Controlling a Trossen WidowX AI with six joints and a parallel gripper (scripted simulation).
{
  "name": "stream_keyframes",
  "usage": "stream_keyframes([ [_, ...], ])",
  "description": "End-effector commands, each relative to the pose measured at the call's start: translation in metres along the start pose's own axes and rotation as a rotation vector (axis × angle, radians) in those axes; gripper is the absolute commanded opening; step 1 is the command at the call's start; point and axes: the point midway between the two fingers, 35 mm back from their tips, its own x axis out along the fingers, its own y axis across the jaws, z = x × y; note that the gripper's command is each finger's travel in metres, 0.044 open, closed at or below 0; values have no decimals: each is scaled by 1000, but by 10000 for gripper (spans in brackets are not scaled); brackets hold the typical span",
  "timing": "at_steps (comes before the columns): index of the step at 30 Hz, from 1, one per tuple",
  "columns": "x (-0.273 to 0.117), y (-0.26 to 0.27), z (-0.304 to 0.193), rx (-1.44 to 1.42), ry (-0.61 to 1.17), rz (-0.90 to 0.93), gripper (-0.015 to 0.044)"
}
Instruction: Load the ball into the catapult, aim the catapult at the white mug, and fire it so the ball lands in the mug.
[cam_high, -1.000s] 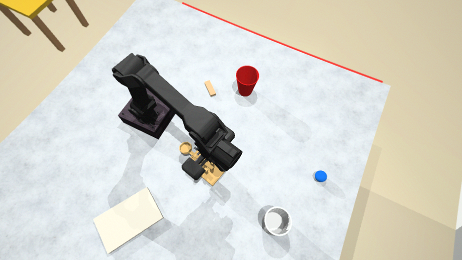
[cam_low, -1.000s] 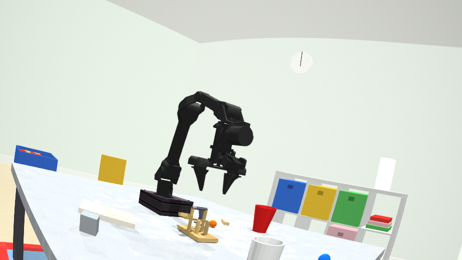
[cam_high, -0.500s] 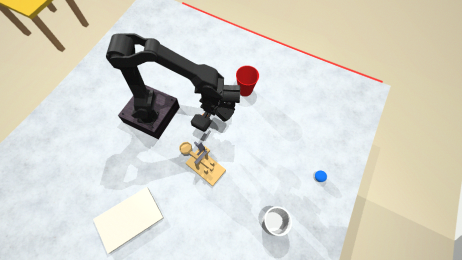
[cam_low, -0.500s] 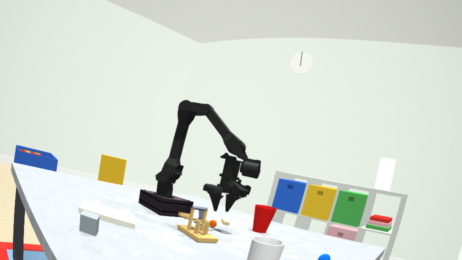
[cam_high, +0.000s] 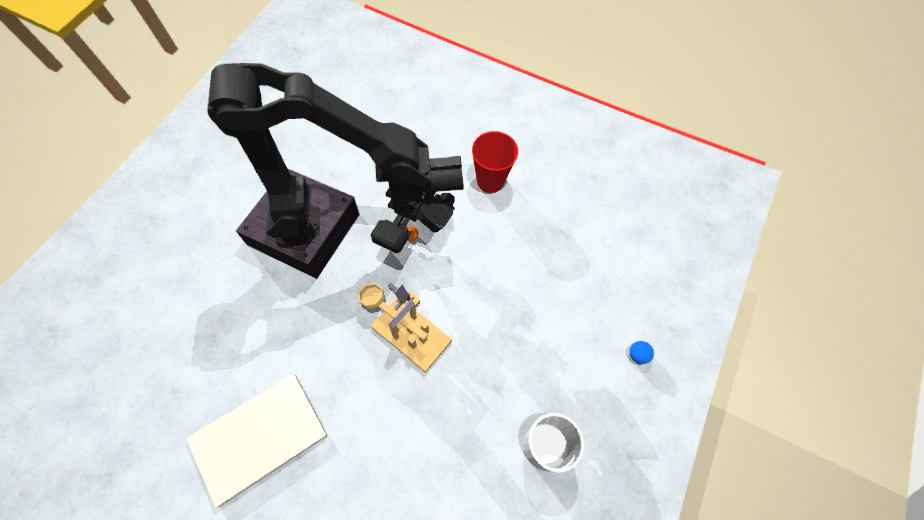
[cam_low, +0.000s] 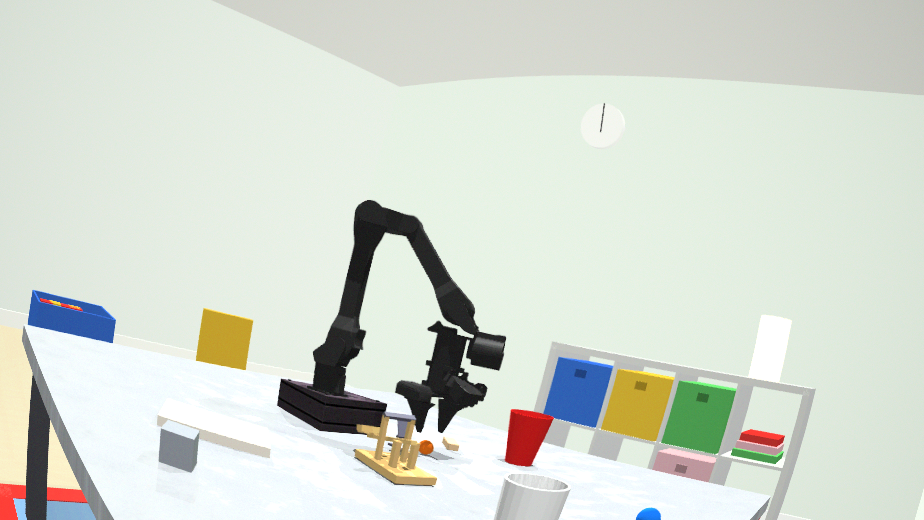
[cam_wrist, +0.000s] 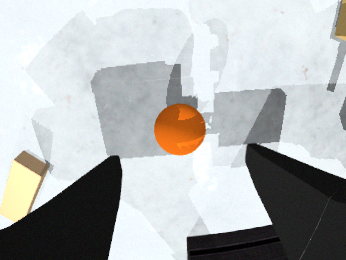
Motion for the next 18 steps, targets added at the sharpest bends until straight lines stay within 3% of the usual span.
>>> stream_keyframes([
  [1,5,0,0,4,2,-2,300],
  [18,32,0,0,4,3,-2,300],
])
